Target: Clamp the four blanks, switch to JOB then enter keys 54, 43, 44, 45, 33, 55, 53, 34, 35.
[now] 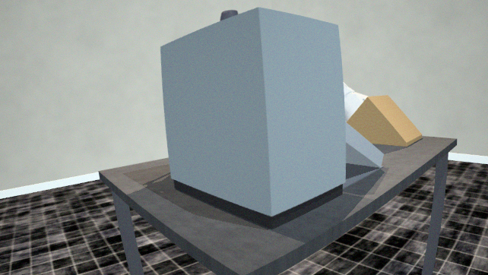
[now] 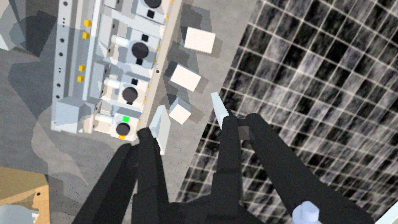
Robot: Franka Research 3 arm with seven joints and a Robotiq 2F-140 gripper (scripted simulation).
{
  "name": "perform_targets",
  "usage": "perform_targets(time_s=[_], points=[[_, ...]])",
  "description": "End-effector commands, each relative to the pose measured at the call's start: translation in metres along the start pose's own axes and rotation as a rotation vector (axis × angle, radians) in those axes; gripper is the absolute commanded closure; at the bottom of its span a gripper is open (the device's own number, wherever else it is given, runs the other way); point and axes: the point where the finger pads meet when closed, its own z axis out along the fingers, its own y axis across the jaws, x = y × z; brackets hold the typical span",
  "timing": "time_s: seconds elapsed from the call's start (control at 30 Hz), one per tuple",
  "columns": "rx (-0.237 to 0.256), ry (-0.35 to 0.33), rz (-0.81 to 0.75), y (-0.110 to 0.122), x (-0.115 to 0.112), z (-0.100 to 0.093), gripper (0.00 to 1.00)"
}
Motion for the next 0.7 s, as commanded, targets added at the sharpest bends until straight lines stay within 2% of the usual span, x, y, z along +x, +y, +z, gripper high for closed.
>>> perform_targets(time_s=[0.0,0.17,0.23,0.27,0.67], points=[[0.016,0.005,-0.279,0.0019,0.0006,-0.0008,0.6],[0.02,0.01,-0.408,0.0019,0.0006,-0.0008,0.6],[0.02,0.01,-0.408,0.0019,0.0006,-0.0008,0.6],[0.022,0.012,-0.478,0.0019,0.0006,-0.0008,0.6],[0.042,0.016,-0.78,0.0019,0.0006,-0.0008,0.6]])
